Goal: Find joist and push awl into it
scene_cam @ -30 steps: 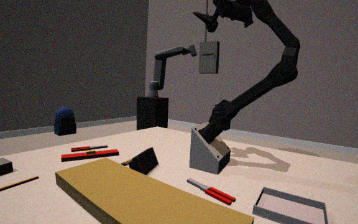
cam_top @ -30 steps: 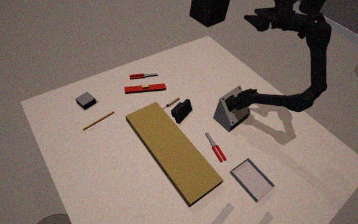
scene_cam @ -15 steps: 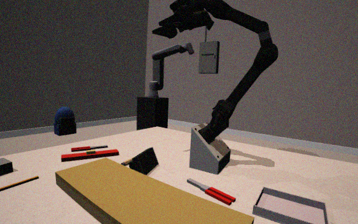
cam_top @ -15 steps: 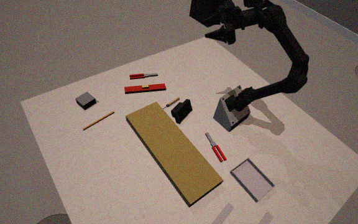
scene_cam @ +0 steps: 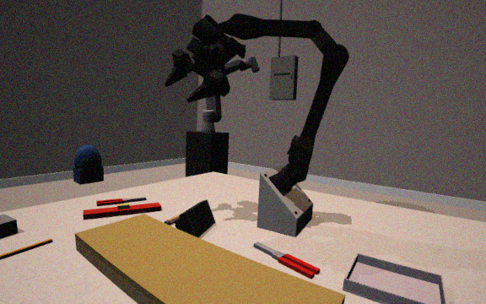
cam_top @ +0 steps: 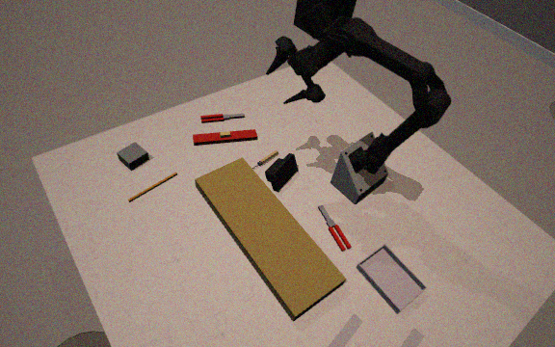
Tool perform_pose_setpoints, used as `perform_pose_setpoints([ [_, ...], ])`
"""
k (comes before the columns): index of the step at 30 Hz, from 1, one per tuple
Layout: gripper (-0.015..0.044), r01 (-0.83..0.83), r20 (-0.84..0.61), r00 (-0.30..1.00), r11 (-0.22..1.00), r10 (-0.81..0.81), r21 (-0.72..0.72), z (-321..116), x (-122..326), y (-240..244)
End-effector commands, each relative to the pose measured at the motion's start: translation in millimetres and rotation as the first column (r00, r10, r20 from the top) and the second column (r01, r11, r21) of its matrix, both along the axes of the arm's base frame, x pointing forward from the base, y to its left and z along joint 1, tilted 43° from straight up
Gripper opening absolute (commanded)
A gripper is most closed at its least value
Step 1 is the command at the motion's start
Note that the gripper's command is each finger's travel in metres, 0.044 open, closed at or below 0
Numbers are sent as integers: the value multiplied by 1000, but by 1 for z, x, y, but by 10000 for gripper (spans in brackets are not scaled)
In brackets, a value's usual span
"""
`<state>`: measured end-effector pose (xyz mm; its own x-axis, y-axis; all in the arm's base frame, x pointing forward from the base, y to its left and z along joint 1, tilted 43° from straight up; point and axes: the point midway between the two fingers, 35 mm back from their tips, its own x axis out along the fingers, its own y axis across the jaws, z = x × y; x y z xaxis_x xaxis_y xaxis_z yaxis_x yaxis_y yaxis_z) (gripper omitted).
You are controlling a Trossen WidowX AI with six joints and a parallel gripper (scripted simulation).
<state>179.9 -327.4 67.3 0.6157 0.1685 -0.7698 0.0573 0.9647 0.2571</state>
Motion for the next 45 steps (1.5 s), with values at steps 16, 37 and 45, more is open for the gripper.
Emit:
perform_pose_setpoints([
  [16,440,-935,64,207,217,976,-279,-162,23,139],
  [37,440,-892,134,-230,-154,964,-426,-198,7,192],
  [45,440,-892,133,-230,-154,964,-426,-203,5,186],
])
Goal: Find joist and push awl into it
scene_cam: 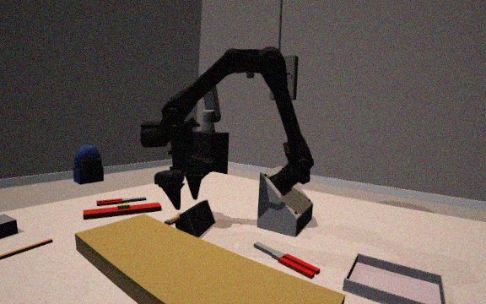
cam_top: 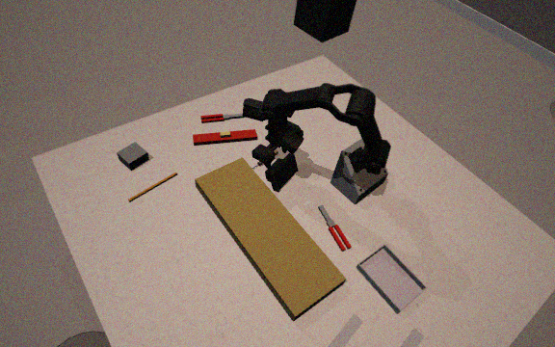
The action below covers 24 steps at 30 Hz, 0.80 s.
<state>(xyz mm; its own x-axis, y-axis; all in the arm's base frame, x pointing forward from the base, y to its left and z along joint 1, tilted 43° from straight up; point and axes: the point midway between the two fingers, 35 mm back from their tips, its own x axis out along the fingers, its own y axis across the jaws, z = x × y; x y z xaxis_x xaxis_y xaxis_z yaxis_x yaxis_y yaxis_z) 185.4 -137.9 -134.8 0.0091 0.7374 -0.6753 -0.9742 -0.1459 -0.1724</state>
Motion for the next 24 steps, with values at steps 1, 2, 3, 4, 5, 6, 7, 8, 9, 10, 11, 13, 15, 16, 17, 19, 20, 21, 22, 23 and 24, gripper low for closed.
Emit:
perform_pose_setpoints([
  [1,440,-2,1,1000,1000,2,-4,-2,-1,-3],
  [2,440,-2,1,1000,1000,2,-4,-3,-1,-2],
  [3,440,-1,0,1000,1000,1,-4,-4,0,-1],
  [4,440,-1,0,1000,1000,1,-4,-5,0,0],
  [5,440,0,0,1000,1000,0,-4,-7,0,1],
  [6,440,0,0,1000,1000,0,-4,-8,0,2],
  [7,440,1,-1,1000,1000,-1,-4,-9,0,3],
  [8,440,1,-1,1000,1000,-1,-4,-10,0,5],
  [9,440,1,-1,1000,1000,-1,-4,-12,0,6],
  [10,440,1,-1,1000,1000,-1,-4,-13,0,7],
  [11,440,1,-1,1000,1000,-1,-4,-14,0,8],
  [13,440,1,-1,1000,1000,-1,-4,-17,1,10],
  [15,440,0,0,1000,1000,0,-4,-19,1,12],
  [16,440,0,0,1000,1000,0,-4,-20,1,13],
  [17,440,0,0,1000,1000,0,-4,-21,1,14],
  [19,440,0,0,1000,1000,0,-4,-24,1,17],
  [20,440,0,0,1000,1000,0,-4,-25,1,18],
  [21,440,-1,1,1000,1000,1,-4,-26,1,19],
  [22,440,-1,1,1000,1000,1,-3,-27,1,20],
  [23,440,-1,1,1000,1000,1,-3,-29,1,21],
  [24,440,-1,1,1000,1000,1,-3,-30,1,22],
])
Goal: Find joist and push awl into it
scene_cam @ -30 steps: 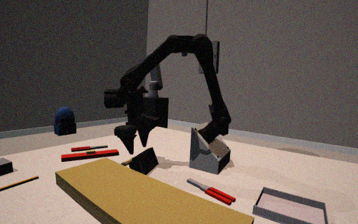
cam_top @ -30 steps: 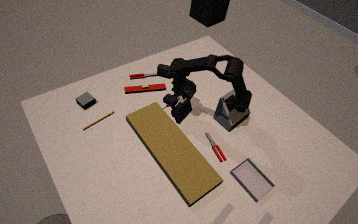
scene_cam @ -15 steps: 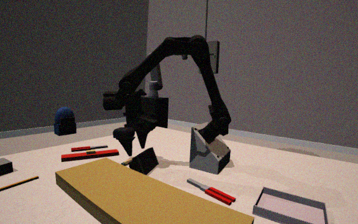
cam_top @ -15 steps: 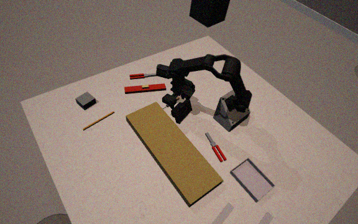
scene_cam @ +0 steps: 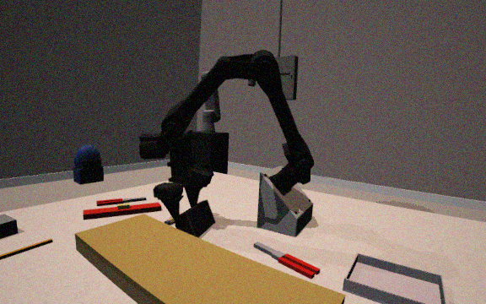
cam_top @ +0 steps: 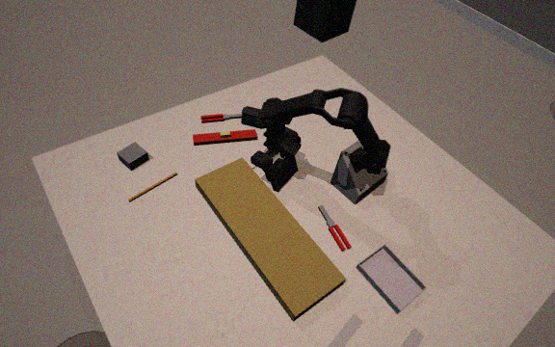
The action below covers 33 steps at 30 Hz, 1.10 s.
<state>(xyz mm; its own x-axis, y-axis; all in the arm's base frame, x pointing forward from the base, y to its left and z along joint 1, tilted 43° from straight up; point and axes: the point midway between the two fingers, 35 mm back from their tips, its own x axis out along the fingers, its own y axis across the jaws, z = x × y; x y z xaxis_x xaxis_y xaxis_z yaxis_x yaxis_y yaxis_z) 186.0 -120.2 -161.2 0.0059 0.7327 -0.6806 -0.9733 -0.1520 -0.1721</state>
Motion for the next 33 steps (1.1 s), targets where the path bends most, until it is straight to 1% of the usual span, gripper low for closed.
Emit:
perform_pose_setpoints([
  [1,440,4,0,1000,1000,-4,4,-4,0,6],
  [9,440,2,1,1000,1000,-2,4,-12,0,13],
  [24,340,2,1,1000,1000,-2,4,-12,0,13],
  [33,104,3,1,1000,1000,-3,3,-1,1,2],
])
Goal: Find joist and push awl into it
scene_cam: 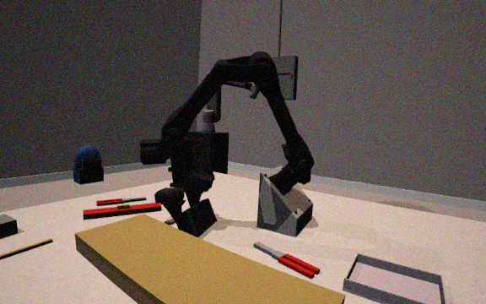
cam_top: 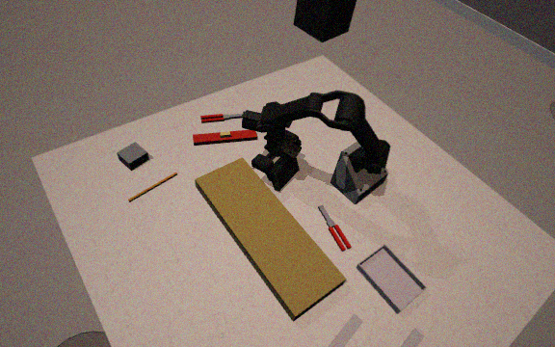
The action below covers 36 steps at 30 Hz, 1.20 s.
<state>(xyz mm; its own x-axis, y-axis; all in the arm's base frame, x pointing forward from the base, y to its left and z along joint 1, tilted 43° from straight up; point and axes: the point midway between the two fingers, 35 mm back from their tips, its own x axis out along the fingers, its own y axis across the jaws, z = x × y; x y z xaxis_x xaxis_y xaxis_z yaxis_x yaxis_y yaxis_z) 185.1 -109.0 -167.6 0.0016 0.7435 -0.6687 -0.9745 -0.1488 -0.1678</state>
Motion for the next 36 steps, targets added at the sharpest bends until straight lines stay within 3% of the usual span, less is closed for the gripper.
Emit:
perform_pose_setpoints([
  [1,78,2,8,1000,1000,-2,-13,7,2,-11],
  [4,0,2,8,1000,1000,-2,-13,13,2,-17],
  [18,0,2,7,1000,1000,-2,-14,39,-1,-39],
  [36,0,10,12,1000,998,-9,-64,39,-1,-36],
])
